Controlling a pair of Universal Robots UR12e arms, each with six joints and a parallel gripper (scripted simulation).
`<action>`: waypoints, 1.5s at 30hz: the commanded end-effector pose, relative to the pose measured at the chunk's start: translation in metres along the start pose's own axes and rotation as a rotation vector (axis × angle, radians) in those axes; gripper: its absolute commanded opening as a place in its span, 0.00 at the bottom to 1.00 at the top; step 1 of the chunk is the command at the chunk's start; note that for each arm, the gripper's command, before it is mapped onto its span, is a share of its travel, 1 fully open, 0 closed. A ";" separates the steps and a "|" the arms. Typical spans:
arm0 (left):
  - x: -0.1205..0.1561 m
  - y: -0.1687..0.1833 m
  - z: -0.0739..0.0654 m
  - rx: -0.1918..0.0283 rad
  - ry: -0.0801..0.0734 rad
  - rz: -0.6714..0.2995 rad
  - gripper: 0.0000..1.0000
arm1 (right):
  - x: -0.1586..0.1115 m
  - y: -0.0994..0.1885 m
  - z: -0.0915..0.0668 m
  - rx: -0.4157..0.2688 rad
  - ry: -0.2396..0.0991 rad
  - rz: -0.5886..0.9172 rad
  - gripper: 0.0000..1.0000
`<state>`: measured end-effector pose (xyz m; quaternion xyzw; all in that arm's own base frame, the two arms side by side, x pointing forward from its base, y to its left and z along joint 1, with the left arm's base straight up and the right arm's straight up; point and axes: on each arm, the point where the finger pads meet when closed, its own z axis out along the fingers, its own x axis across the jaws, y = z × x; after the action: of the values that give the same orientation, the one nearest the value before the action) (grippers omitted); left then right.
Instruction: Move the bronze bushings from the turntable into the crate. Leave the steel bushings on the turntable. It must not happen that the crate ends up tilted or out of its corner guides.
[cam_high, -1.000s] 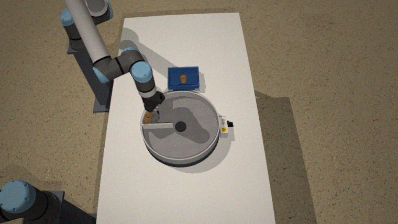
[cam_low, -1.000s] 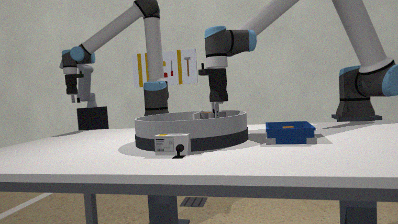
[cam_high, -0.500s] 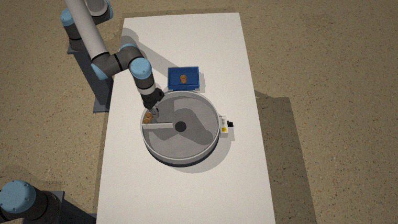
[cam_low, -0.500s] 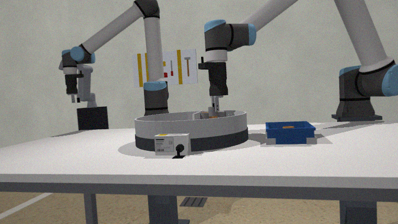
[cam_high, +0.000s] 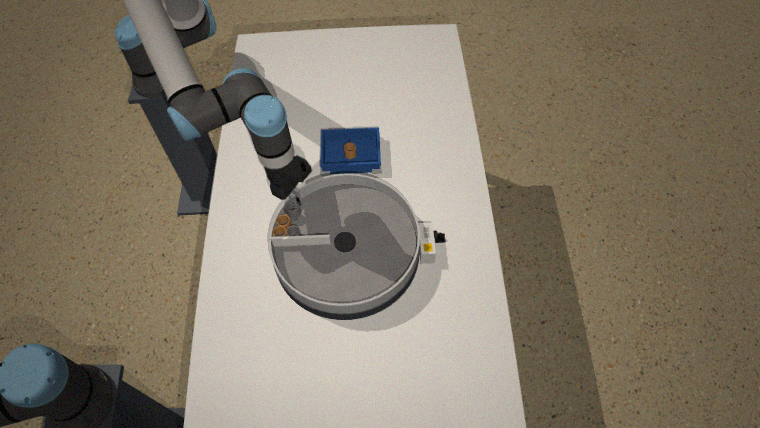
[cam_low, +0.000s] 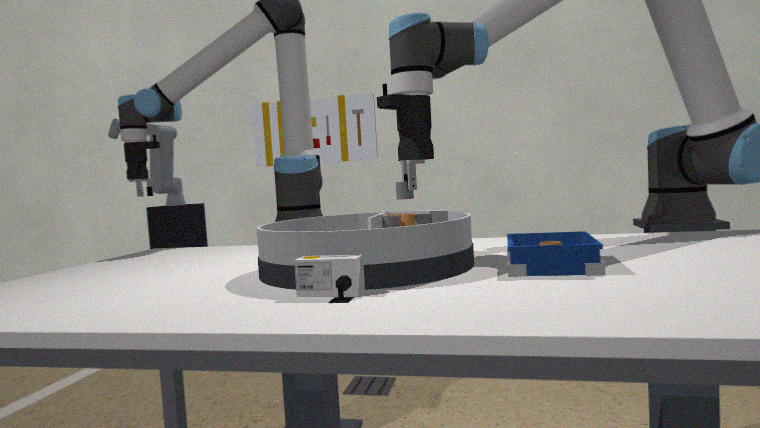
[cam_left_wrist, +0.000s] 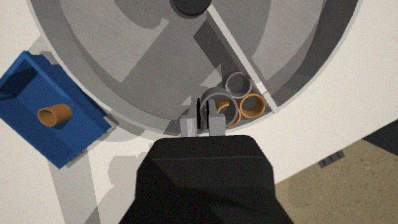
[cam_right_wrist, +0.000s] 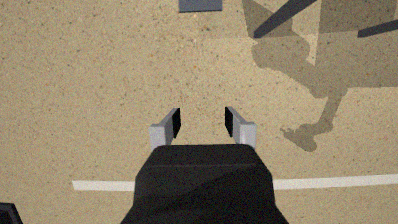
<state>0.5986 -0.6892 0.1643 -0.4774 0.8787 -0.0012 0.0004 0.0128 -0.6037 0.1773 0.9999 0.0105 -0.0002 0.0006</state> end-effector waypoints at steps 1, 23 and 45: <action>0.004 -0.001 -0.003 0.000 0.001 0.002 0.00 | 0.001 0.000 0.000 0.001 0.000 -0.001 1.00; 0.003 0.000 -0.003 0.000 0.002 0.002 0.00 | 0.001 0.000 0.000 0.001 0.000 -0.001 1.00; -0.001 -0.014 -0.002 -0.001 0.001 0.000 0.00 | 0.001 0.000 0.000 0.001 0.000 -0.001 1.00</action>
<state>0.5997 -0.6908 0.1630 -0.4765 0.8792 0.0016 0.0004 0.0128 -0.6037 0.1773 0.9999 0.0105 -0.0002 0.0006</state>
